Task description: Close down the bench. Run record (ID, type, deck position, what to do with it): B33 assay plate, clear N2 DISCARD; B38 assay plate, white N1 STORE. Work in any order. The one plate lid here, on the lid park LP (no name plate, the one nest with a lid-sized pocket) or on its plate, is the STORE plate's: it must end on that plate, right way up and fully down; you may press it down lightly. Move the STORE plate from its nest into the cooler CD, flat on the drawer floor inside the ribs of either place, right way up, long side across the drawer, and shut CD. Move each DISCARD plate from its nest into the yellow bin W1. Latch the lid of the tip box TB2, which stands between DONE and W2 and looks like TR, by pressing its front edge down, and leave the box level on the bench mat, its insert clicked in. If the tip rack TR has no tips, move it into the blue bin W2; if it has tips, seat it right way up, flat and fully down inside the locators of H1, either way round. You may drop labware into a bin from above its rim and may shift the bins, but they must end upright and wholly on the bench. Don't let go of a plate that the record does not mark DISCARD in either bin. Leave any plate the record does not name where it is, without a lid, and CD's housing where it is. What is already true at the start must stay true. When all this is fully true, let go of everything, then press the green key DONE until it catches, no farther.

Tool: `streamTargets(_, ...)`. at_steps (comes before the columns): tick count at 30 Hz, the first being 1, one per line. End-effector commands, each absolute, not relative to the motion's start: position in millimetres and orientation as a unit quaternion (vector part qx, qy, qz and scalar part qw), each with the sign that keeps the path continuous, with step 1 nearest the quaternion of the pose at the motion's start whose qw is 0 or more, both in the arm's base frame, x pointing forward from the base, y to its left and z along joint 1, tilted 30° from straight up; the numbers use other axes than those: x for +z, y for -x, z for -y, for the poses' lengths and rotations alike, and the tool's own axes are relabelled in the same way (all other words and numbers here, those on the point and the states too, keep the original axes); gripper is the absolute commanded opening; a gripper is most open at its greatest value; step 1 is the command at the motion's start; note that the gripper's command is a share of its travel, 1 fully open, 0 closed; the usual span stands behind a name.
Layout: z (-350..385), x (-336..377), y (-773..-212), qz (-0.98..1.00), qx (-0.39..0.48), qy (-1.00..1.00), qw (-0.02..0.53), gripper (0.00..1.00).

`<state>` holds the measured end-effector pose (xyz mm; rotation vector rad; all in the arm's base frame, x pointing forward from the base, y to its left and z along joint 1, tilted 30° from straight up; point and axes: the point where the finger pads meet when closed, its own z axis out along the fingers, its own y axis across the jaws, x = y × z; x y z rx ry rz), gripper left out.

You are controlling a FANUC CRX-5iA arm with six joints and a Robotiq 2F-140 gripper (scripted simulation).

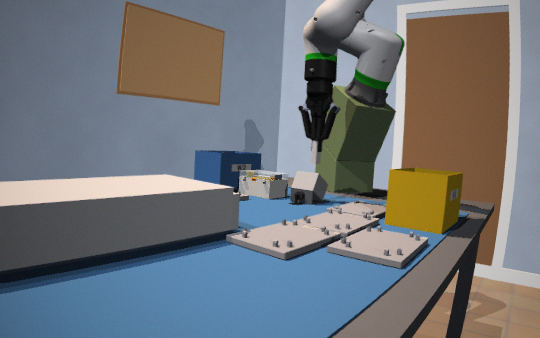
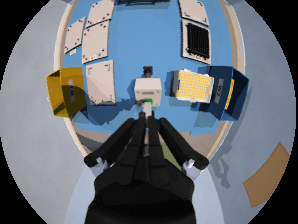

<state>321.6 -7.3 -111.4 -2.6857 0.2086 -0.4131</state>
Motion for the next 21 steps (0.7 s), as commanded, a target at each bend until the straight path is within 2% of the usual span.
streamTargets(1,4,-119,-325,-0.075,-0.149,0.964,0.207,0.0)
streamTargets(21,-1,-130,-329,-0.075,-0.149,0.964,0.207,0.0)
